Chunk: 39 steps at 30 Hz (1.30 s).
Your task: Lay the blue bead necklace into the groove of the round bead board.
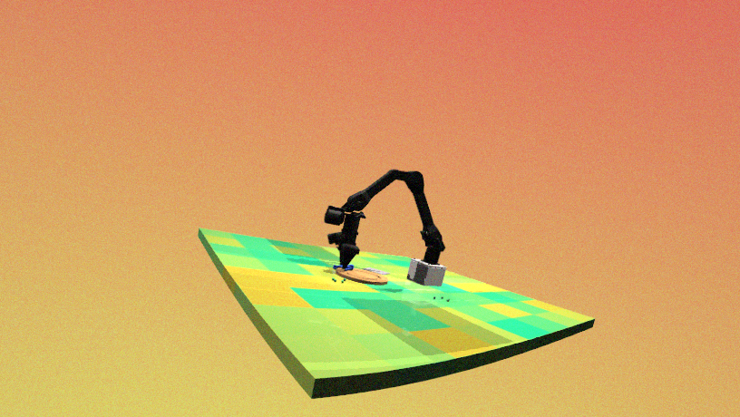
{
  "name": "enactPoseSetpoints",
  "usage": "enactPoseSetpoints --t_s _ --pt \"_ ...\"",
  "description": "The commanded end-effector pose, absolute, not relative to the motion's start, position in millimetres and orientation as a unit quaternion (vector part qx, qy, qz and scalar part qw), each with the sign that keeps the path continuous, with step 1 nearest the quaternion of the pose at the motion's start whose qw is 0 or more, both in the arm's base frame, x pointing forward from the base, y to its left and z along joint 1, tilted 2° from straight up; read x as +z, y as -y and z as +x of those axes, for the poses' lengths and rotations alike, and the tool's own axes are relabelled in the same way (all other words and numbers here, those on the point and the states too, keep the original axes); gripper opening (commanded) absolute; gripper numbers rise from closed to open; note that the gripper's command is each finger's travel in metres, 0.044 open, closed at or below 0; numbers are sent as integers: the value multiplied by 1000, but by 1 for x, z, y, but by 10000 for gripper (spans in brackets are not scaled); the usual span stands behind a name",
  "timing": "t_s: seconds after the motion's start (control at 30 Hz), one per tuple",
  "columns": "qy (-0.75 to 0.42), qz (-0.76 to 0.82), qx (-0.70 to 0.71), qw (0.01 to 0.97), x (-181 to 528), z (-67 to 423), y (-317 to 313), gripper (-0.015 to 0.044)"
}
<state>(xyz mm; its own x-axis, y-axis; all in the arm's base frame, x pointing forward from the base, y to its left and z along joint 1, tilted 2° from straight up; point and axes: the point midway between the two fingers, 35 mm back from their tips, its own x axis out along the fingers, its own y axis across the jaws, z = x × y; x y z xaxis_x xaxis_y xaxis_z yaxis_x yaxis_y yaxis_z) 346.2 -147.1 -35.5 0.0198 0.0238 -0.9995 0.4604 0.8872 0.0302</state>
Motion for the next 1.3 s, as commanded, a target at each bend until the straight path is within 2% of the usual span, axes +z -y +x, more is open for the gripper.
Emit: enactPoseSetpoints --t_s 0.0,0.03,0.27,1.27 --pt "-682 177 -158 692 -35 346 147 74" --pt "-682 177 -158 692 -35 346 147 48" --pt "-682 177 -158 692 -35 346 147 1" --pt "-682 177 -158 692 -35 346 147 0"
